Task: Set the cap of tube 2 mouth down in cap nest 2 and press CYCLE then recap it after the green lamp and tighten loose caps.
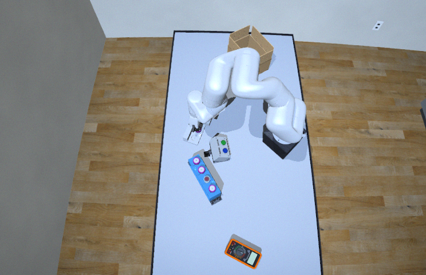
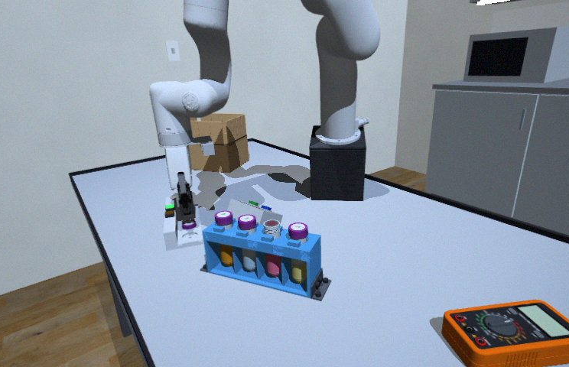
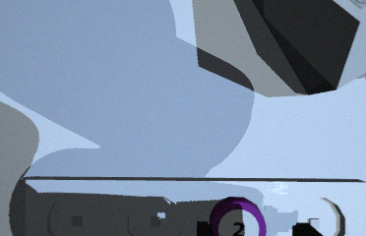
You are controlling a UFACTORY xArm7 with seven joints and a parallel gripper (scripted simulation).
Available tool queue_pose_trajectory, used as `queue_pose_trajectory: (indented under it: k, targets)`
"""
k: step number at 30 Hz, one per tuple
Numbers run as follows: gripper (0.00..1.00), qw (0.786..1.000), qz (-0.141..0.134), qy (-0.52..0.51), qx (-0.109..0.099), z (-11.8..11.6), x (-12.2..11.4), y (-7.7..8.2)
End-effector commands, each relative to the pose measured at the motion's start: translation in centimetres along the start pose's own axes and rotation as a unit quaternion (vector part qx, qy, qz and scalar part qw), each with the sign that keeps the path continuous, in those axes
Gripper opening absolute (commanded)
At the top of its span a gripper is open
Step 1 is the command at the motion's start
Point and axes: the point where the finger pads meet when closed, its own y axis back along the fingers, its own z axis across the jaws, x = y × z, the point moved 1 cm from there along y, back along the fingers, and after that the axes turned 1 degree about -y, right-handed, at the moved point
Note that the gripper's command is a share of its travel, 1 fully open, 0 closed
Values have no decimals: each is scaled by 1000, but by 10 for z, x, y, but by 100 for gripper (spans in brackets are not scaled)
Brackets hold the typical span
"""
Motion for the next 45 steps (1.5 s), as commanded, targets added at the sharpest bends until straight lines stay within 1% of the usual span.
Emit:
queue_pose_trajectory:
  k: [1, 2, 11, 33, 38, 39, 45]
  targets:
    - [46, 1000, -3, 1, -1, 0, -4, -24]
    - [46, 1000, -3, 1, -1, 0, -4, -29]
    - [46, 1000, -3, 1, -1, 0, -4, -29]
    - [46, 1000, -3, 1, -1, 0, -3, -39]
    - [46, 1000, -3, 1, -1, 0, -3, -39]
    - [0, 1000, -3, 1, -1, 0, -3, -39]
    - [0, 1000, -3, 1, -1, 0, -3, -39]
